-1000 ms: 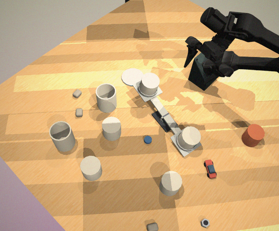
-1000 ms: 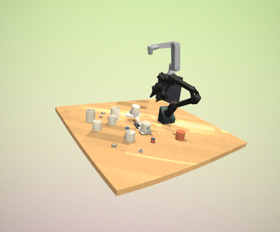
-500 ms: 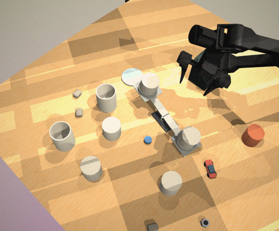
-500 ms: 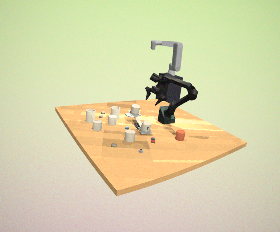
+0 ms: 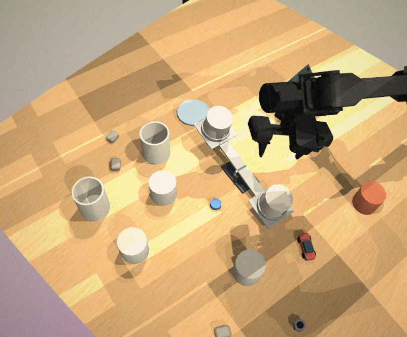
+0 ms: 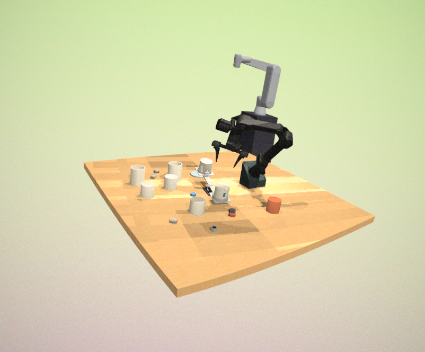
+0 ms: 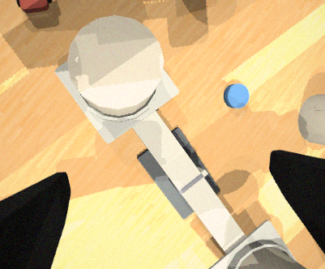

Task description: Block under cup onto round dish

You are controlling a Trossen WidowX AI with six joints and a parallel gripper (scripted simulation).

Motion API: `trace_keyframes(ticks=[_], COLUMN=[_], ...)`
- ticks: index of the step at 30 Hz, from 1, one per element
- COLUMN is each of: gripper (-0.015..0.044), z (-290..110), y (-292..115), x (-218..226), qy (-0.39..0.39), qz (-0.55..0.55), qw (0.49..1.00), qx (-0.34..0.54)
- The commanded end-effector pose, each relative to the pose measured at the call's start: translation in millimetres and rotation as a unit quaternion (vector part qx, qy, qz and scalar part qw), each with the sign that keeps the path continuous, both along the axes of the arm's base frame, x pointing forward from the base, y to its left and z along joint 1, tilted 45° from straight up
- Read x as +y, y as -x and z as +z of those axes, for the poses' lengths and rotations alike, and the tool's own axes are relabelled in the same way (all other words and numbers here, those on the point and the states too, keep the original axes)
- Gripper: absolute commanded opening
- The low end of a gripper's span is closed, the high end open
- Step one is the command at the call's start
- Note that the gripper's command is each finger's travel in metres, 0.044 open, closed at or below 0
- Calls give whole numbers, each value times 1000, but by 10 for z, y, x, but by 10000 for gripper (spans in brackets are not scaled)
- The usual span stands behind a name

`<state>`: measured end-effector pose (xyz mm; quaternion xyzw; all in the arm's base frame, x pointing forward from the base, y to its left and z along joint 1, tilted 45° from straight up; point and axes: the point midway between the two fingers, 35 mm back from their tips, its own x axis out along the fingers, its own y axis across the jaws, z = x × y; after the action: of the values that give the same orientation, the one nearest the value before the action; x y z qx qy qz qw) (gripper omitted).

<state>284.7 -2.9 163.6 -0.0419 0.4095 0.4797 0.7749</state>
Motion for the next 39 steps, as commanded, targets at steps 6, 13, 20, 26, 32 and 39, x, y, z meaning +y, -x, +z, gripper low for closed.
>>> trace_keyframes(ticks=[6, 13, 20, 26, 32, 39], gripper=[440, 440, 440, 440, 440, 440], z=[-21, -54, -81, -170, -238, -318], y=[-212, -332, -341, -336, -341, -342], x=[381, 734, 794, 884, 950, 1029], qy=[23, 32, 32, 32, 33, 33], qz=[141, 248, 259, 259, 259, 258], qw=[988, 964, 961, 961, 961, 961], qx=[-51, -92, -96, -97, -97, -97])
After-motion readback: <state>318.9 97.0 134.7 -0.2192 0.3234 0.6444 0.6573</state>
